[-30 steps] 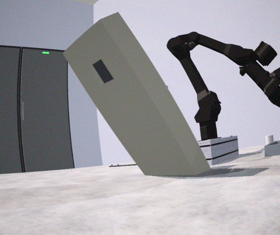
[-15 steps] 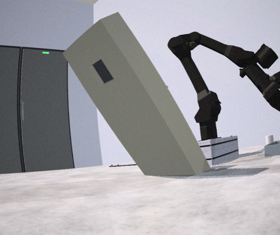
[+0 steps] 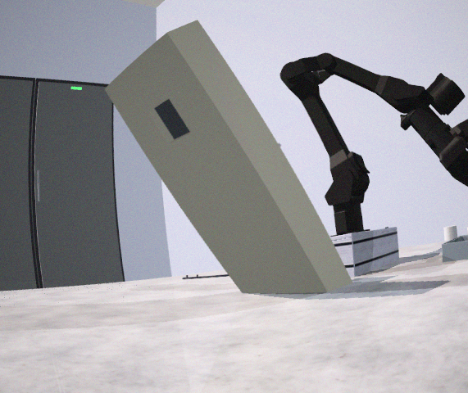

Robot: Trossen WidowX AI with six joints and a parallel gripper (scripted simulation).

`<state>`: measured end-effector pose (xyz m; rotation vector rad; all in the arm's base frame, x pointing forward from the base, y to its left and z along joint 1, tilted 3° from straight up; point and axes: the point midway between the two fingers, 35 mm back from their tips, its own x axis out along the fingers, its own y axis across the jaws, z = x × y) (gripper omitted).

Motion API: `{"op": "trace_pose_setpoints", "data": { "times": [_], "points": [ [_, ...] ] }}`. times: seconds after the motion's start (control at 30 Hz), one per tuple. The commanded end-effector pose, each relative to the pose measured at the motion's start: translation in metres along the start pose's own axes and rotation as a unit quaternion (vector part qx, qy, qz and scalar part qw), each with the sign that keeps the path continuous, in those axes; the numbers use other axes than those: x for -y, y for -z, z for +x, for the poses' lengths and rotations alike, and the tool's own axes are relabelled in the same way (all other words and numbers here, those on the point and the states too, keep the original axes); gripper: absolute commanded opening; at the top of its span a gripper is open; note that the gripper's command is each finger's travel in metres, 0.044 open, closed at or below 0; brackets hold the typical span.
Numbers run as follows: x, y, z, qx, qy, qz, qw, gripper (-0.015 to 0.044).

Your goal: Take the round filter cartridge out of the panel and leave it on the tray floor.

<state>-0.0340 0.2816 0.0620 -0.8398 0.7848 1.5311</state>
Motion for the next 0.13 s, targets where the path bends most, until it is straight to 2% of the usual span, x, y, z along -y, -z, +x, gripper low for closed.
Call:
{"op": "trace_pose_setpoints", "data": {
  "times": [0.0, 0.1],
  "points": [
    [0.0, 0.0005, 0.0004, -0.001, 0.0, 0.0, 1.0, 0.044],
    [0.0, 0.0005, 0.0004, -0.001, 0.0, 0.0, 1.0, 0.044]
  ]
}}
